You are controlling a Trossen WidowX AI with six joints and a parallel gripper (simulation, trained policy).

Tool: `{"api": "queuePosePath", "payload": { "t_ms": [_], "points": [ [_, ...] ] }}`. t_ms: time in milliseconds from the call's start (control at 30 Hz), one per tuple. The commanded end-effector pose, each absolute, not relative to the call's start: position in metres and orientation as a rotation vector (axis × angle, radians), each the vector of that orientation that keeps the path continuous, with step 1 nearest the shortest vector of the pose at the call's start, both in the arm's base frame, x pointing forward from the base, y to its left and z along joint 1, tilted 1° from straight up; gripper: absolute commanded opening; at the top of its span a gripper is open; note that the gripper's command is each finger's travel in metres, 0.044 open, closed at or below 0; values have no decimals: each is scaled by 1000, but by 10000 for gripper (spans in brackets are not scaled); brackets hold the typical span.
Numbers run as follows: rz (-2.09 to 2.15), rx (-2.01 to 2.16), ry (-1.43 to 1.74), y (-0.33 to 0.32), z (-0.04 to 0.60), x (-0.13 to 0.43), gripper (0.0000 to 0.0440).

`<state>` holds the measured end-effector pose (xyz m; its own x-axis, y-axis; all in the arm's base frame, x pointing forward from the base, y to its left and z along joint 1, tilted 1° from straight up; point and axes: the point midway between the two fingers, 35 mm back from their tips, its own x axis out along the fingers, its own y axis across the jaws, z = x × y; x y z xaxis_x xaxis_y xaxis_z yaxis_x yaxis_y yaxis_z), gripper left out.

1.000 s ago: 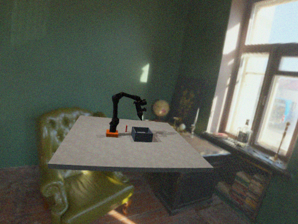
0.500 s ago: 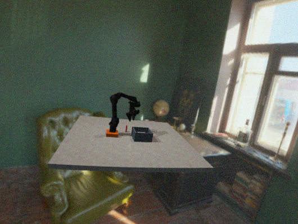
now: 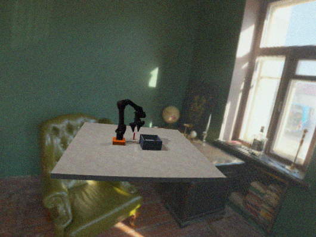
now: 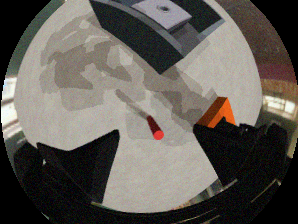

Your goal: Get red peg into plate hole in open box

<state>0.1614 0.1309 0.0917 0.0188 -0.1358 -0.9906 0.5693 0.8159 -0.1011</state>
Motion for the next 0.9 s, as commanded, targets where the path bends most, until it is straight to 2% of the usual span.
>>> {"api": "queuePosePath", "payload": {
  "t_ms": [0, 300, 400, 867],
  "points": [
    [-587, 373, 1466, 131, 75, 158, 440],
    [-581, 406, 1447, 134, 36, 161, 440],
    [-581, 406, 1452, 133, 27, 160, 419],
    [-653, 392, 1501, 127, 4, 153, 63]
  ]
}}
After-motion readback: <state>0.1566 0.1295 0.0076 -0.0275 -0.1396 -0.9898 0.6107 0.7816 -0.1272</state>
